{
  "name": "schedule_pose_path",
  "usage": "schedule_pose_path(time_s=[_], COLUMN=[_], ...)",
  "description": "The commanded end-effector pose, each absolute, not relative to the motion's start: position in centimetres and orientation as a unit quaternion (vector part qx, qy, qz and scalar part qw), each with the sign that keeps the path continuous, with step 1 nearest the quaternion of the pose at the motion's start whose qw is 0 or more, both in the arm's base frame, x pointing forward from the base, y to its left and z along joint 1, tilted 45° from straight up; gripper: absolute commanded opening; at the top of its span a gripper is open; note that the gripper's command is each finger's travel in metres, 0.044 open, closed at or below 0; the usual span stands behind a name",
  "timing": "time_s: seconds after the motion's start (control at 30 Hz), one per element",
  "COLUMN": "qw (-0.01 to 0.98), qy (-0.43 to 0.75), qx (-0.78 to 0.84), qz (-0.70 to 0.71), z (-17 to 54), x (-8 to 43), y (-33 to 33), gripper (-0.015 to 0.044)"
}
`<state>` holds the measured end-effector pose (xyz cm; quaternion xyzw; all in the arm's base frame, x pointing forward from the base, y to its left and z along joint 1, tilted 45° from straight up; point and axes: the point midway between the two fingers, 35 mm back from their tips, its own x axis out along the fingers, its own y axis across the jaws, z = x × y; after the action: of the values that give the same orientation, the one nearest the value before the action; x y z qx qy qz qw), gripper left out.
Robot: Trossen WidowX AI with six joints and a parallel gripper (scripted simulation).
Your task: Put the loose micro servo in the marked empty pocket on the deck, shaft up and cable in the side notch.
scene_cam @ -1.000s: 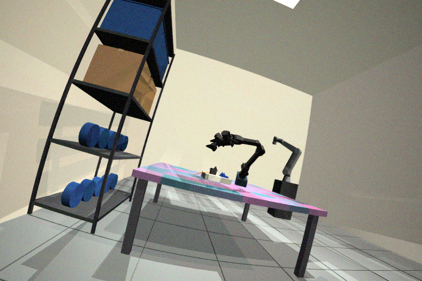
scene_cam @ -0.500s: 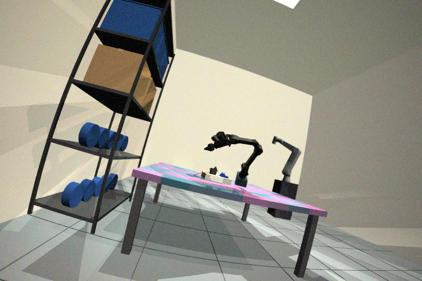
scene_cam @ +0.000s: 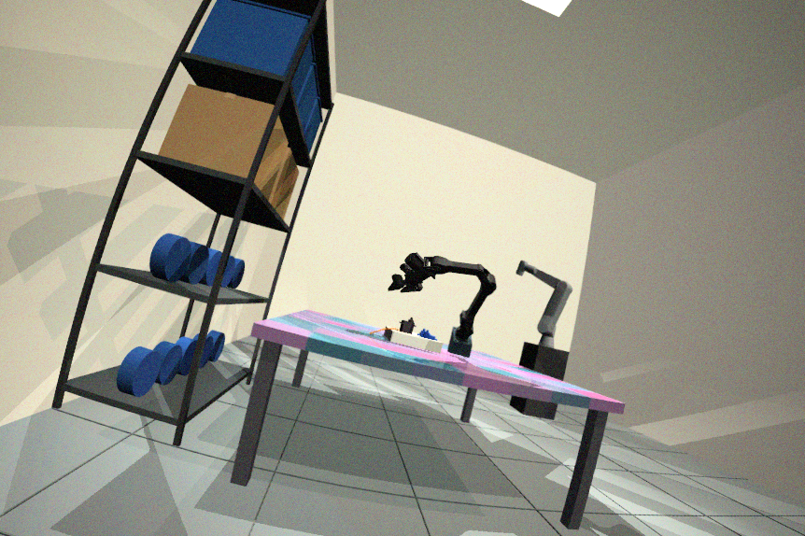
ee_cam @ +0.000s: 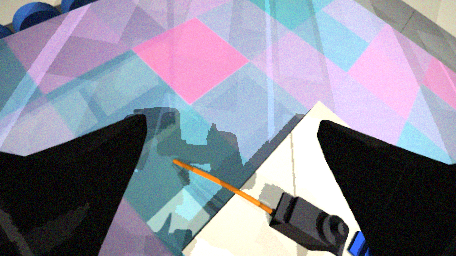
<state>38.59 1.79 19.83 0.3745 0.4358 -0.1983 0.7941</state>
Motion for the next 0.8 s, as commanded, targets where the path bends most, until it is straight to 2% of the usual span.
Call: schedule_pose_path(time_s=[0.0, 0.77], qw=[0.761, 0.511], qy=[0.452, 0.505], qx=[0.411, 0.598], qz=[-0.217, -0.355], z=[18.7, 13.5], x=[38.4, 35.9], y=[1.7, 1.3], gripper=[0.0440, 0.0440])
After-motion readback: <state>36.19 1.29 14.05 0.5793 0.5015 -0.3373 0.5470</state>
